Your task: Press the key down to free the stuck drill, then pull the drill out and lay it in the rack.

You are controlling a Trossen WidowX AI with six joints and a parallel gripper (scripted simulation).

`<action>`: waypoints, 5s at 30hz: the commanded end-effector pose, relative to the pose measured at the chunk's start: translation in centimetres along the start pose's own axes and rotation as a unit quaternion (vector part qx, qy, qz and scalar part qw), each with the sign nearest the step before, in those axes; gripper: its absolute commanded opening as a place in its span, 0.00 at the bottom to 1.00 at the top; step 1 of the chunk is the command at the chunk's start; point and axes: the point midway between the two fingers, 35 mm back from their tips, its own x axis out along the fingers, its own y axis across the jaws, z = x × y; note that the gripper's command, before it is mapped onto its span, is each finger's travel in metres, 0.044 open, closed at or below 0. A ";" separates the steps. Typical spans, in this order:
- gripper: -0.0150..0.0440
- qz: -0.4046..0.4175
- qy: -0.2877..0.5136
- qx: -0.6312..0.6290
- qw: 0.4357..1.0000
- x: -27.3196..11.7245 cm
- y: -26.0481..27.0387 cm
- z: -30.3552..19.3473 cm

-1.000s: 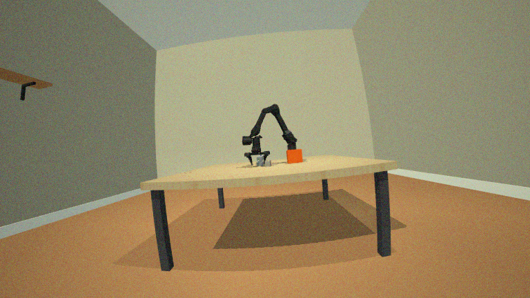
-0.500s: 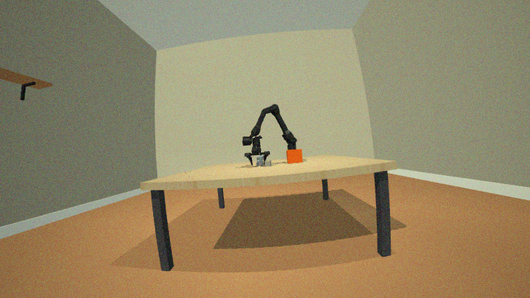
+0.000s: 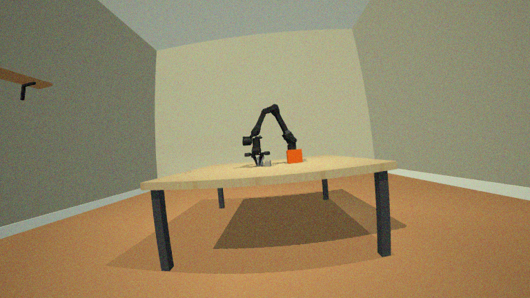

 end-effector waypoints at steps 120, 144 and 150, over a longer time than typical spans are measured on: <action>0.25 0.002 -0.003 -0.002 1.000 -1.6 0.5 6.3; 0.25 0.002 -0.003 -0.002 1.000 -2.3 0.6 6.2; 0.25 0.002 -0.003 -0.002 1.000 -2.5 0.6 6.1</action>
